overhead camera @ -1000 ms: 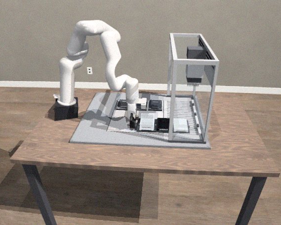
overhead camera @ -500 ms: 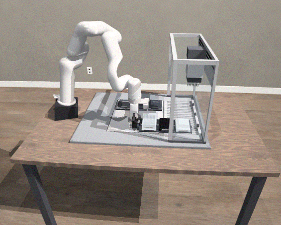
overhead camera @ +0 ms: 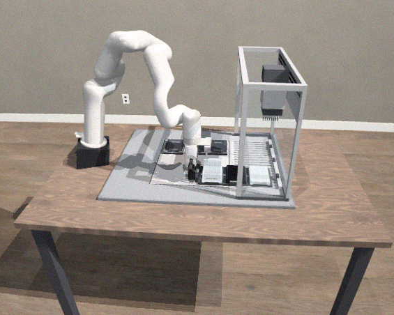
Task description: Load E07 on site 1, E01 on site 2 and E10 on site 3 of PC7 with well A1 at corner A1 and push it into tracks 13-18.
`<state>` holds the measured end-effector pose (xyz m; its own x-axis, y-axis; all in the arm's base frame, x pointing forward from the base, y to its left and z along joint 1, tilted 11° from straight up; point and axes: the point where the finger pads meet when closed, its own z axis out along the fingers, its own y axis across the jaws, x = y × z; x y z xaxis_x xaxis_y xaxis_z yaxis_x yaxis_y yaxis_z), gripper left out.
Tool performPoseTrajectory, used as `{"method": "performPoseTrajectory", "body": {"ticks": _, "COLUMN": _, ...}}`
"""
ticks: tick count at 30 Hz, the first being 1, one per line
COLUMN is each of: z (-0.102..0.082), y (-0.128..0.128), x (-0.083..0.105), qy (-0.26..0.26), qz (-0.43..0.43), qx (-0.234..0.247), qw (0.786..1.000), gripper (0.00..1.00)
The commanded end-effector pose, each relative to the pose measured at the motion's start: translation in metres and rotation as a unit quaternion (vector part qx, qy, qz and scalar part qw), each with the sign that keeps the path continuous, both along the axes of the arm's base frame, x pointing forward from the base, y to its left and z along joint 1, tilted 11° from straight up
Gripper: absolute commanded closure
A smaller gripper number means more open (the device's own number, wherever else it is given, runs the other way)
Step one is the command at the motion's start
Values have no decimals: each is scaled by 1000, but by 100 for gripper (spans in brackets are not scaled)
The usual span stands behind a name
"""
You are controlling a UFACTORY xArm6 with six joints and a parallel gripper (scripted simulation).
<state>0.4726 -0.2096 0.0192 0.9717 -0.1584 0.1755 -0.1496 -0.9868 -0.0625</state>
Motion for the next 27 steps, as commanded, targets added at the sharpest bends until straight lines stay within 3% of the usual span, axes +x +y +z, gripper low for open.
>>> {"method": "performPoseTrajectory", "body": {"ticks": 1, "z": 2, "y": -1, "x": 4, "qy": -2, "qz": 0, "qx": -1, "qw": 1000, "gripper": 18}}
{"method": "performPoseTrajectory", "body": {"ticks": 27, "z": 4, "y": -3, "x": 16, "qy": -2, "qz": 0, "qx": -1, "qw": 1000, "gripper": 18}}
